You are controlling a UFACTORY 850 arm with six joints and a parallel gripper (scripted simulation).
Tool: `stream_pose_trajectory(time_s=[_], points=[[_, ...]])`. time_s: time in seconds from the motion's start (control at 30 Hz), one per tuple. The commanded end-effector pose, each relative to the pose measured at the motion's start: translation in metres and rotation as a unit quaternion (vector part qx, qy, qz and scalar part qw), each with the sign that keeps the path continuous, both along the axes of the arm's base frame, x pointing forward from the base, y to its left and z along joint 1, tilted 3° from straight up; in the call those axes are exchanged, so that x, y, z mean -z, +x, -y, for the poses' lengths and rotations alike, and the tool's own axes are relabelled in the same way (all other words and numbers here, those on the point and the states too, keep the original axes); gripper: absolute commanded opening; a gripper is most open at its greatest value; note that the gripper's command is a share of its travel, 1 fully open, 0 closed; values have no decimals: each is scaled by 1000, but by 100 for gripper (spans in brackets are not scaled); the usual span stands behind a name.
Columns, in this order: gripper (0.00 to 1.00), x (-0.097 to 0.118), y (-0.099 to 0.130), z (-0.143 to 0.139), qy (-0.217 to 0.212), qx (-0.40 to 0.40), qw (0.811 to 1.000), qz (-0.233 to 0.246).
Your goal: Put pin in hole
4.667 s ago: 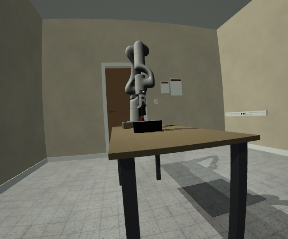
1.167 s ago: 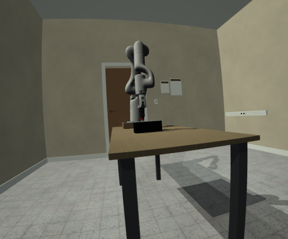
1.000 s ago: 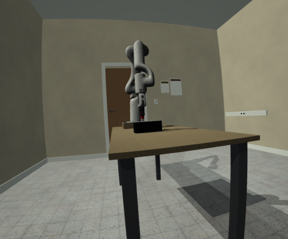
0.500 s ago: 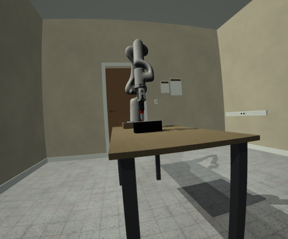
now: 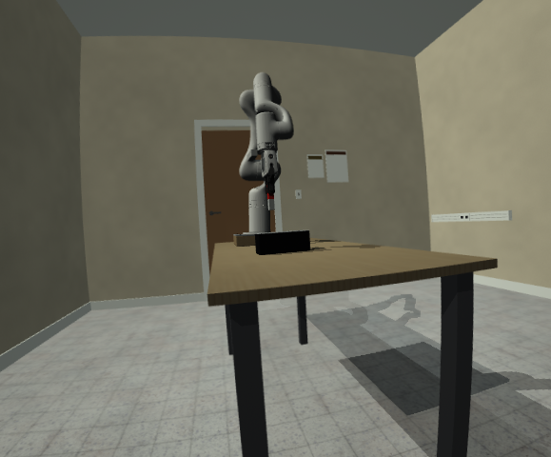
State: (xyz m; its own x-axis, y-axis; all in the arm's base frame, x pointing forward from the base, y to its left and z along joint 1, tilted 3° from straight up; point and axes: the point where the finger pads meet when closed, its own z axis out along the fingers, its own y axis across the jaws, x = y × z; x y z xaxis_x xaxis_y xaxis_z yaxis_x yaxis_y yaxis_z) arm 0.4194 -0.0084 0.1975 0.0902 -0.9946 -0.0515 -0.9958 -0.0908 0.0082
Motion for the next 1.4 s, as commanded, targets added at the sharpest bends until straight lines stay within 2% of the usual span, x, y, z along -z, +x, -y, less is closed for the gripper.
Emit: stream_pose_trajectory(time_s=[0.0, 0.4, 0.43, 0.53, 0.63, 0.97, 1.0, 1.37], points=[[0, -56, 2, 3, 0, 0, 1000, 3], [0, -56, 2, 3, 0, 0, 1000, 3], [0, -54, 68, 26, 0, 0, 1000, 3], [0, -54, 74, 28, 0, 0, 1000, 3], [0, -53, 105, 39, 0, 0, 1000, 3], [0, -53, 105, 39, 0, 0, 1000, 3], [0, -52, 147, 53, 0, -1, 1000, 4], [0, -52, 147, 53, 0, -1, 1000, 4]])
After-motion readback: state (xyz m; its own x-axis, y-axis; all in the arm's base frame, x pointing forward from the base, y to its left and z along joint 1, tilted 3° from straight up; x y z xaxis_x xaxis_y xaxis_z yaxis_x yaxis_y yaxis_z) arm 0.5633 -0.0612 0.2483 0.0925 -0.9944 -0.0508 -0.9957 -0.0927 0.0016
